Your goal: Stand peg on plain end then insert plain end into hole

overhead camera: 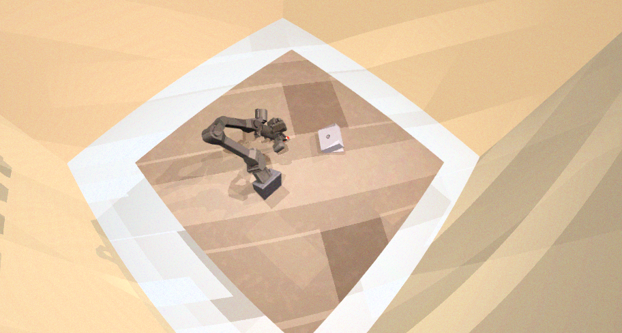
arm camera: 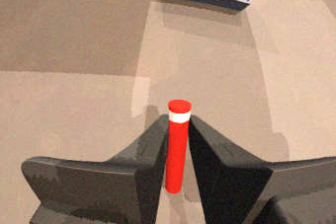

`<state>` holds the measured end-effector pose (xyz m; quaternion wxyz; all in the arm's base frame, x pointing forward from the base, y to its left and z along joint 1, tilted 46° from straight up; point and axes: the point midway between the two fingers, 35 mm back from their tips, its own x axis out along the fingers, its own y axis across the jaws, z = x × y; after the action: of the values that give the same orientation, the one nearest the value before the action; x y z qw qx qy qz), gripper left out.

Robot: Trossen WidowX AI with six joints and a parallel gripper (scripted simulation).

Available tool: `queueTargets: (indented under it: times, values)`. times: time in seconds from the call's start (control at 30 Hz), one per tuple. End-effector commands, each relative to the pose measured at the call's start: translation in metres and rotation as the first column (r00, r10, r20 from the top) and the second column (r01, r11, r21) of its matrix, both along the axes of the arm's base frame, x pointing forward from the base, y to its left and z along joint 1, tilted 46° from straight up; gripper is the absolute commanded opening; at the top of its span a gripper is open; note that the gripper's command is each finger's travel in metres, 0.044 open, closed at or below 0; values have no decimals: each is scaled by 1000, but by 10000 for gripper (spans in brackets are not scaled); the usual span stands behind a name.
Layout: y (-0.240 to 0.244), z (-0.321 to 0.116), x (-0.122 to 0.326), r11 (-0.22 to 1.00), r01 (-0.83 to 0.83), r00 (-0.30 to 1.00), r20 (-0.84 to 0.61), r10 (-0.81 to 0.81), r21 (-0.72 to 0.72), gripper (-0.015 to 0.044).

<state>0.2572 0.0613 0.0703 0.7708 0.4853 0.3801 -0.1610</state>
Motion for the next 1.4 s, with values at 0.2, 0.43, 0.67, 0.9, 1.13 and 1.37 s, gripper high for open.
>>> queueTargets:
  times: [0.2, 0.43, 0.67, 0.9, 1.13, 1.37]
  values:
    - [1, 4, -6, 997, 60, 997, 45, -58, -48, 49]
    - [3, 6, -9, 992, 100, 993, 76, -94, -82, 49]
    - [5, 8, -13, 983, 141, 986, 108, -129, -114, 49]
    - [8, 10, -17, 972, 182, 977, 141, -162, -146, 49]
    - [10, 11, -21, 959, 224, 965, 175, -194, -176, 49]
    - [13, 12, -24, 942, 266, 952, 209, -223, -204, 49]
